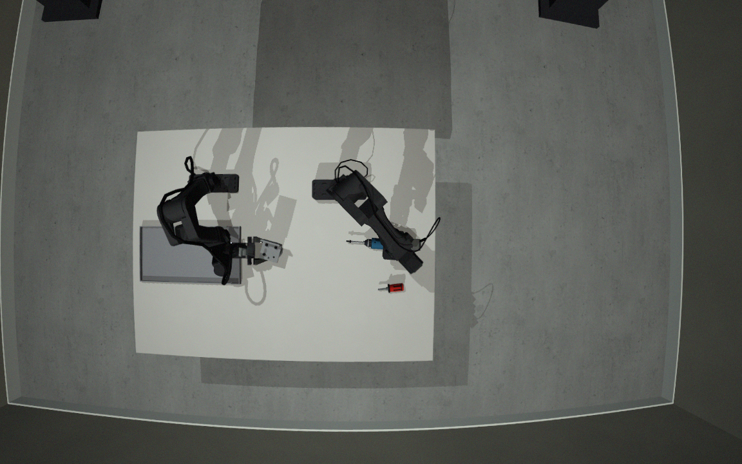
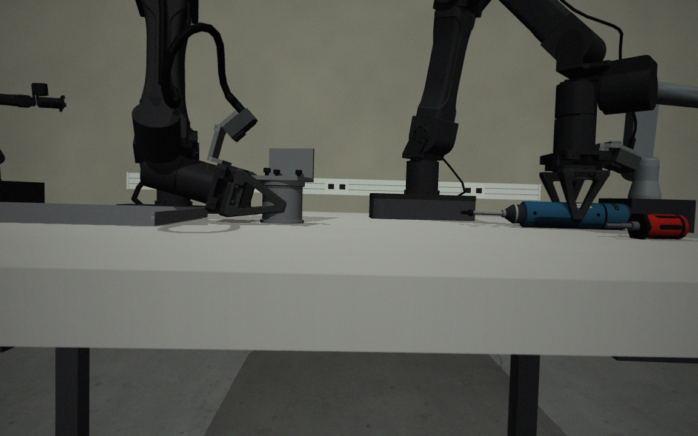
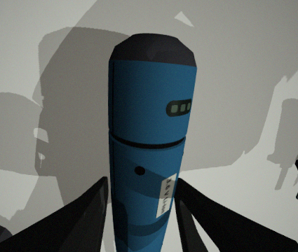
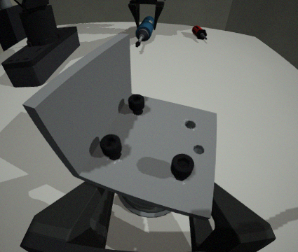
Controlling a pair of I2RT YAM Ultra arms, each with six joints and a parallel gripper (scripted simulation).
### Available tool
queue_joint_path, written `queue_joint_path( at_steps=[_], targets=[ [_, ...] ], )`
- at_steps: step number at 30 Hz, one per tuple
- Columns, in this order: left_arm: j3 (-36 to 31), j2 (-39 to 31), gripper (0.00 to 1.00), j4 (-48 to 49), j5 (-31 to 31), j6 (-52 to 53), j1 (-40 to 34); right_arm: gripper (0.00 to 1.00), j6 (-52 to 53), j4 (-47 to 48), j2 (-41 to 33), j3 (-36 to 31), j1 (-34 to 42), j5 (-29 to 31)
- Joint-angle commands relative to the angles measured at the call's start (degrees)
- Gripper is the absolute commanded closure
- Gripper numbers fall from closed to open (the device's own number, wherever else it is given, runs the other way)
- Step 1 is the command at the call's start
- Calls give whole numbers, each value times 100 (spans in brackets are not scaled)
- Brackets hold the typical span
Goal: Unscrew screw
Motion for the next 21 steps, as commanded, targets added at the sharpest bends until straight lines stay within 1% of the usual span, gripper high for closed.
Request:
queue_joint_path(
  at_steps=[1,10,11,21],
  targets=[
    [16,-47,51,3,6,12,-13,41,-21,-7,-82,-4,71,-88],
    [16,-47,51,3,6,12,-13,41,-21,-7,-82,-4,71,-88],
    [16,-47,43,3,6,12,-13,41,-21,-7,-82,-4,71,-88],
    [16,-47,43,3,6,12,-13,41,-21,-7,-82,-4,71,-88]
  ],
)
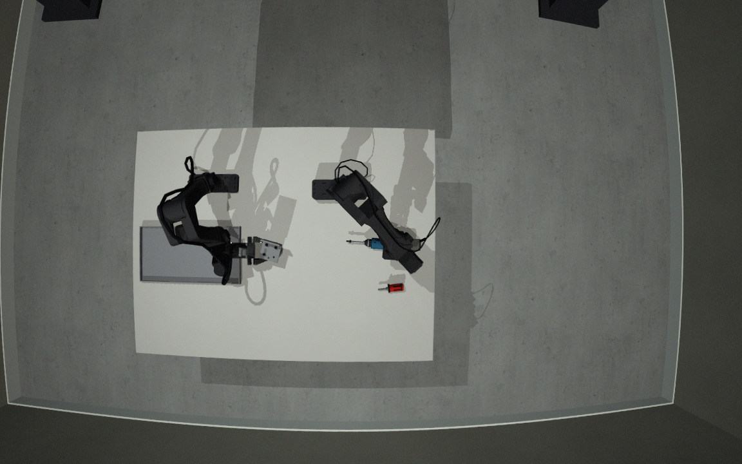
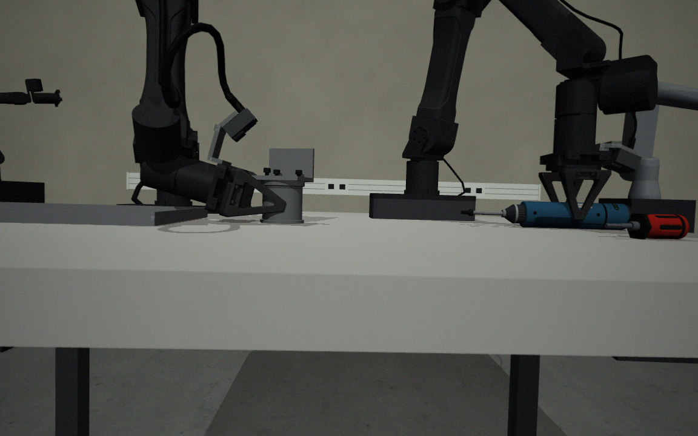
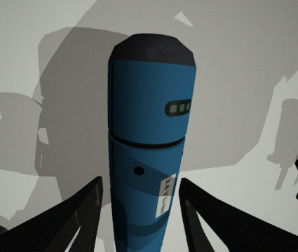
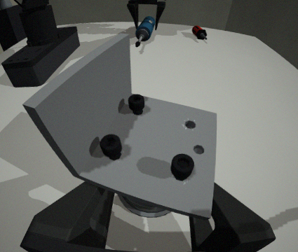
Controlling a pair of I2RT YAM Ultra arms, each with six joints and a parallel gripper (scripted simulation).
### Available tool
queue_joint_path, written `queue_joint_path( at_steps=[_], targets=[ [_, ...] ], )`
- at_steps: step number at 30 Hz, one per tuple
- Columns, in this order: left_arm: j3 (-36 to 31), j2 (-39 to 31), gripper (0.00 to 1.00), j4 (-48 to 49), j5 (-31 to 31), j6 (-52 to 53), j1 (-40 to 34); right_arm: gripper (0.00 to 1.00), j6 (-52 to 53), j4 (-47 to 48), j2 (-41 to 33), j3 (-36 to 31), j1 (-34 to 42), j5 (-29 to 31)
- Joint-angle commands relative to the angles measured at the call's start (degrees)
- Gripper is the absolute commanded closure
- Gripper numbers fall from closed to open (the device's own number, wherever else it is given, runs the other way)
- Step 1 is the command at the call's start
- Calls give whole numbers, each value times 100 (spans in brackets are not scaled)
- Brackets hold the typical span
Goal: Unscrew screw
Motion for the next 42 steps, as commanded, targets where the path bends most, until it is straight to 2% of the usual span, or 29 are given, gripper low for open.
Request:
queue_joint_path(
  at_steps=[1,6,7,40,42],
  targets=[
    [16,-47,43,3,6,12,-13,41,-21,-7,-82,-4,71,-88],
    [16,-47,43,3,6,12,-13,41,-21,-7,-82,-4,71,-88],
    [16,-47,35,3,6,12,-13,41,-21,-7,-82,-4,71,-88],
    [16,-47,35,3,6,12,-13,41,-21,-7,-82,-4,71,-88],
    [175,-204,35,-164,19,30,-43,41,-21,-7,-82,-4,71,-88]
  ],
)
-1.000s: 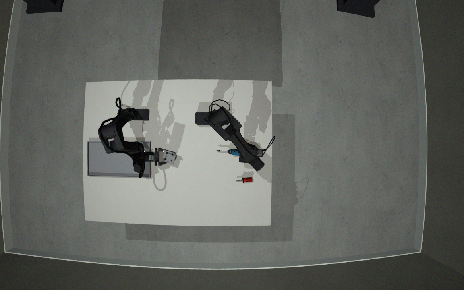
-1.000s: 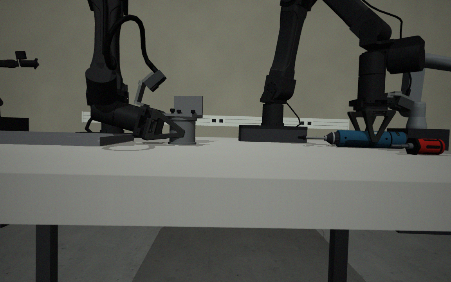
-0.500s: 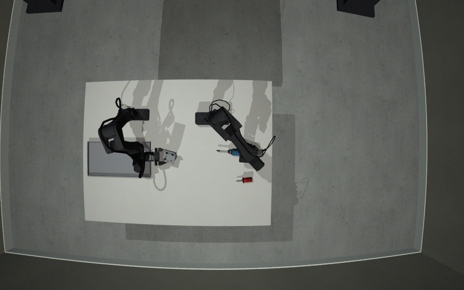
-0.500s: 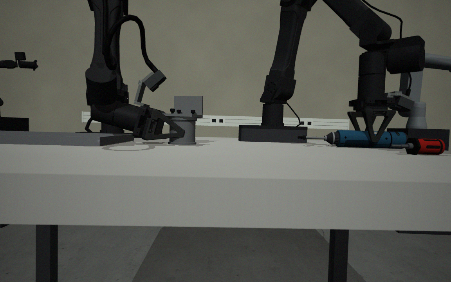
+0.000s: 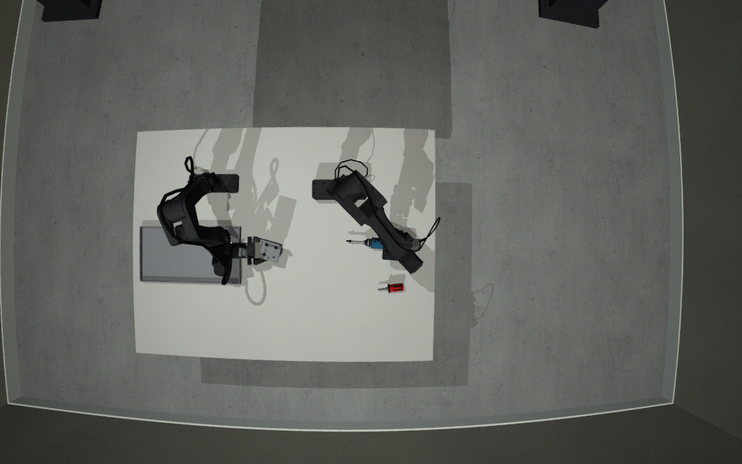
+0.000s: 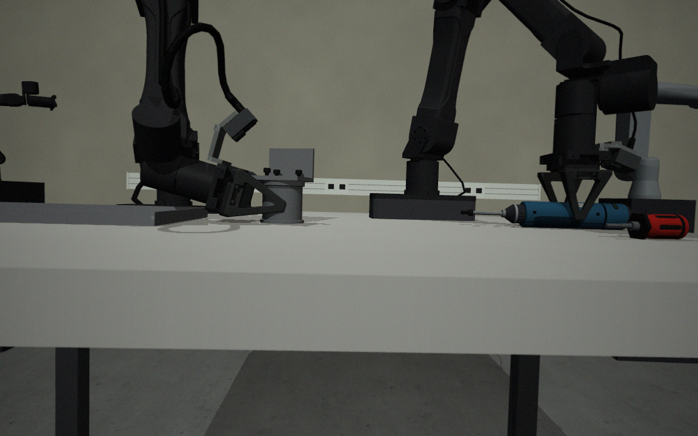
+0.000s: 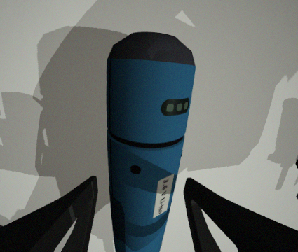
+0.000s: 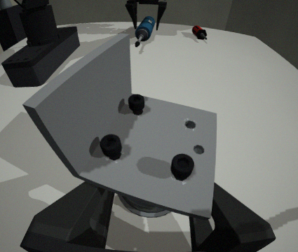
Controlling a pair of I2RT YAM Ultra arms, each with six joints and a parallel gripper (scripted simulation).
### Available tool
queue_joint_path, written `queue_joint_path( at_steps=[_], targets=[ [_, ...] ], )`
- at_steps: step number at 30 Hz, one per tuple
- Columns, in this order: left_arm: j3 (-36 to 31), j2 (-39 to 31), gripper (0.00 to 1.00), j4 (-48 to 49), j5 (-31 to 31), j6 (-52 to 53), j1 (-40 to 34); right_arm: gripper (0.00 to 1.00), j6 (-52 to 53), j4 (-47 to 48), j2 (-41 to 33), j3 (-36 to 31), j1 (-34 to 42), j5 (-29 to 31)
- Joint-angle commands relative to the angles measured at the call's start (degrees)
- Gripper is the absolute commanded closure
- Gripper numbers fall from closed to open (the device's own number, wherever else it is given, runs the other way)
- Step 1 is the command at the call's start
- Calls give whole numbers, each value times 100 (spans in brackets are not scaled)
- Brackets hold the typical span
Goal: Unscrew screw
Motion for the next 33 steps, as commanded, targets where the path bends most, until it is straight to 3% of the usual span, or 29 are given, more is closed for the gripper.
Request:
queue_joint_path(
  at_steps=[1,33],
  targets=[
    [194,-230,35,-197,17,23,-38,41,-21,-7,-82,-4,71,-88],
    [795,-687,35,-1290,1,7,73,41,-21,-7,-82,-4,71,-88]
  ],
)
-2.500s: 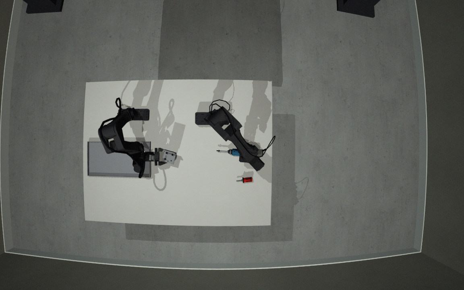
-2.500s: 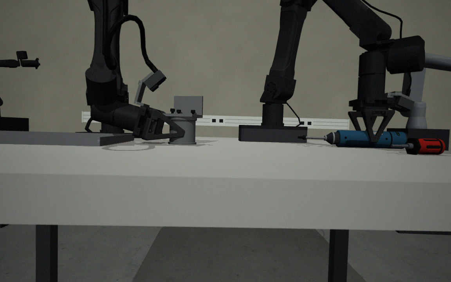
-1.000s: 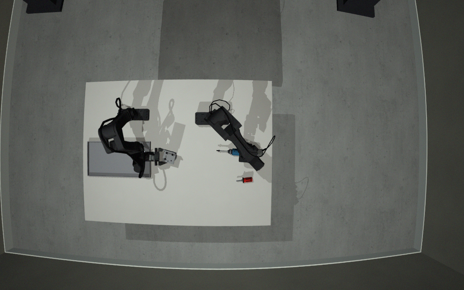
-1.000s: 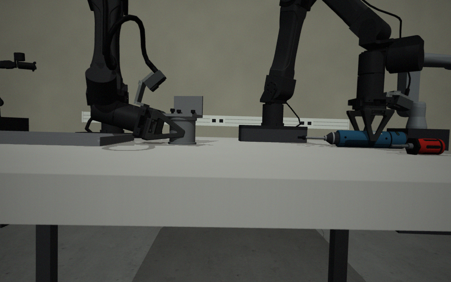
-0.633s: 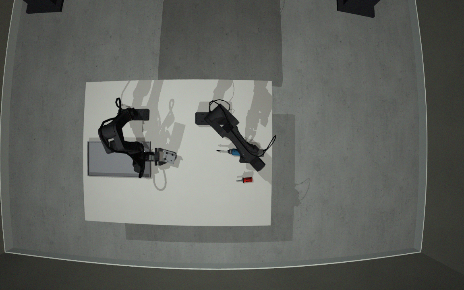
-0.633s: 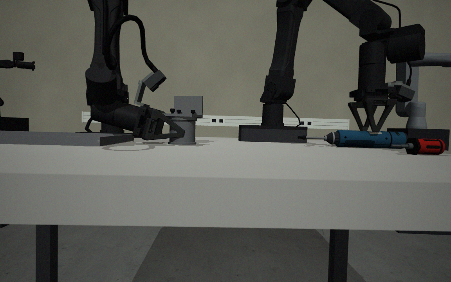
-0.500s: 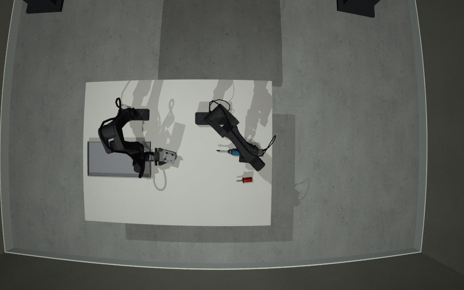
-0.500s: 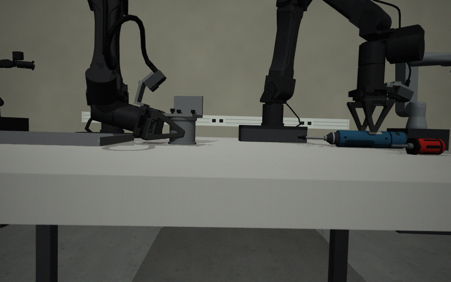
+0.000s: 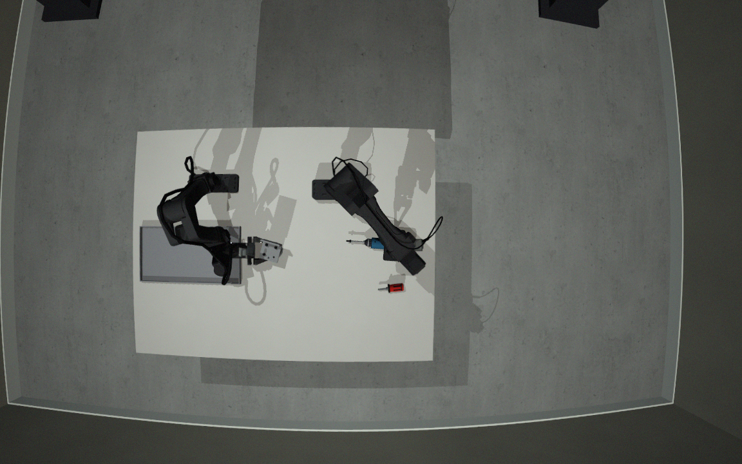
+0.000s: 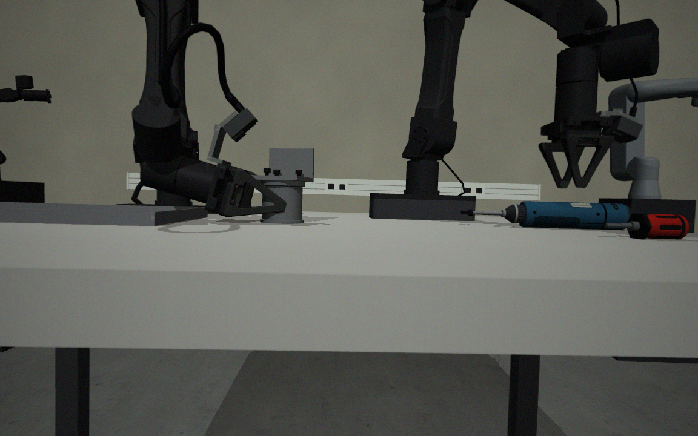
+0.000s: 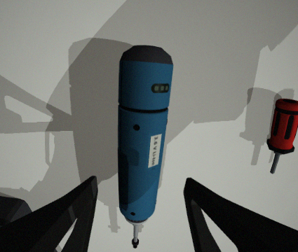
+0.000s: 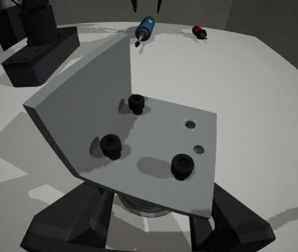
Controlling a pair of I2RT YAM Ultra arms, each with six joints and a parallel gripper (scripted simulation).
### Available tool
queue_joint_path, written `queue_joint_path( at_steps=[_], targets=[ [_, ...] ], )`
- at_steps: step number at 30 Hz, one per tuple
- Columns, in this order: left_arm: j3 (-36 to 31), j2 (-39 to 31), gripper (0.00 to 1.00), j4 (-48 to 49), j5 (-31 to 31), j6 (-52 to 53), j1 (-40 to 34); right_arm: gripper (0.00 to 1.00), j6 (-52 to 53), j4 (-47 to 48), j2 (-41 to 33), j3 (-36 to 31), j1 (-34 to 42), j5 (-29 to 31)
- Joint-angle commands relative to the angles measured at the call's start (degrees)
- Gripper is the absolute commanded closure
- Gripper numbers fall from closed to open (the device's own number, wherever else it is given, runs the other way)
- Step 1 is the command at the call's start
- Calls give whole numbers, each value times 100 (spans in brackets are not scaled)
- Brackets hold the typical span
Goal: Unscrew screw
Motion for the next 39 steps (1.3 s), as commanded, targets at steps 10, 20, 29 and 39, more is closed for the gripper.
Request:
queue_joint_path(
  at_steps=[10,20,29,39],
  targets=[
    [286,-204,35,-296,-2,12,77,41,-21,-7,-82,-4,71,-88],
    [306,-204,35,-317,-1,14,78,32,-21,-7,-82,-4,71,-88],
    [306,-205,35,-299,-1,14,78,32,-21,-7,-82,-4,71,-88],
    [306,-205,35,-299,-1,14,78,23,-21,-7,-82,-4,71,-88]
  ],
)
